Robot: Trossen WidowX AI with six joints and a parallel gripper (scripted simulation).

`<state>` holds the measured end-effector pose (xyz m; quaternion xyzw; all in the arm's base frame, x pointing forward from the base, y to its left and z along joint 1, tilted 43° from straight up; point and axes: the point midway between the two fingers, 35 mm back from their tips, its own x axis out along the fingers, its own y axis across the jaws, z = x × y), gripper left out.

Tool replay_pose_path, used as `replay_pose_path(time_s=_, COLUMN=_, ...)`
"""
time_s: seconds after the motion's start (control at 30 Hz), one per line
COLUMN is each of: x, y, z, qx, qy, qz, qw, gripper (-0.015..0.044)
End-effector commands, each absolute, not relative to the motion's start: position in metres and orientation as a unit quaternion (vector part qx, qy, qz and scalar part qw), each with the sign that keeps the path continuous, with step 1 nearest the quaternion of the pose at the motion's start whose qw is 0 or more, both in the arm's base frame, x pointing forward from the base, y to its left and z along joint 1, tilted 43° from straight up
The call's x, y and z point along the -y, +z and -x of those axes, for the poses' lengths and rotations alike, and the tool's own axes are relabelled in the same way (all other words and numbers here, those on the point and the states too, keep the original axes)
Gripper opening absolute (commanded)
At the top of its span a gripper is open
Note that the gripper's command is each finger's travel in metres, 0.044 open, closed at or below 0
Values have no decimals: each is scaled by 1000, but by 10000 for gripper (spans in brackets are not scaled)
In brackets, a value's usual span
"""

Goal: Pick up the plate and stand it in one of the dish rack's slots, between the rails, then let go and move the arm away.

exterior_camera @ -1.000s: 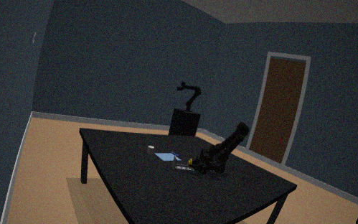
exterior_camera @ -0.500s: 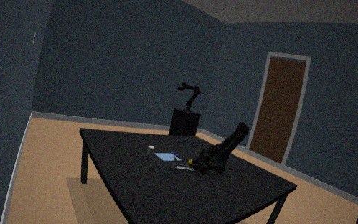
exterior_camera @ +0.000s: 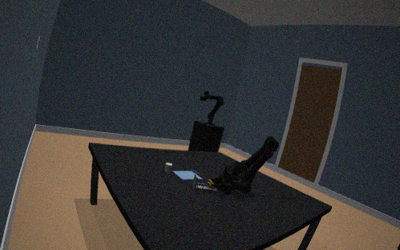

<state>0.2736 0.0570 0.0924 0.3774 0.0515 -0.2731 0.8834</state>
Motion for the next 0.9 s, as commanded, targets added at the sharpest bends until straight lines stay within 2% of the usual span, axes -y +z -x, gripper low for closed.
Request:
replay_pose_path(time_s=0.0, x=-56, y=94, z=-274, qx=-52, qy=-274, qz=-377, qw=883, gripper=400)
replay_pose_path(time_s=0.43, x=22, y=177, z=-269, qx=-49, qy=-276, qz=-365, qw=888, gripper=400)
replay_pose_path(time_s=0.67, x=24, y=176, z=-269, qx=-56, qy=-279, qz=-357, qw=890, gripper=400)
replay_pose_path(time_s=0.87, x=37, y=164, z=-276, qx=-127, qy=-297, qz=-290, qw=901, gripper=400)
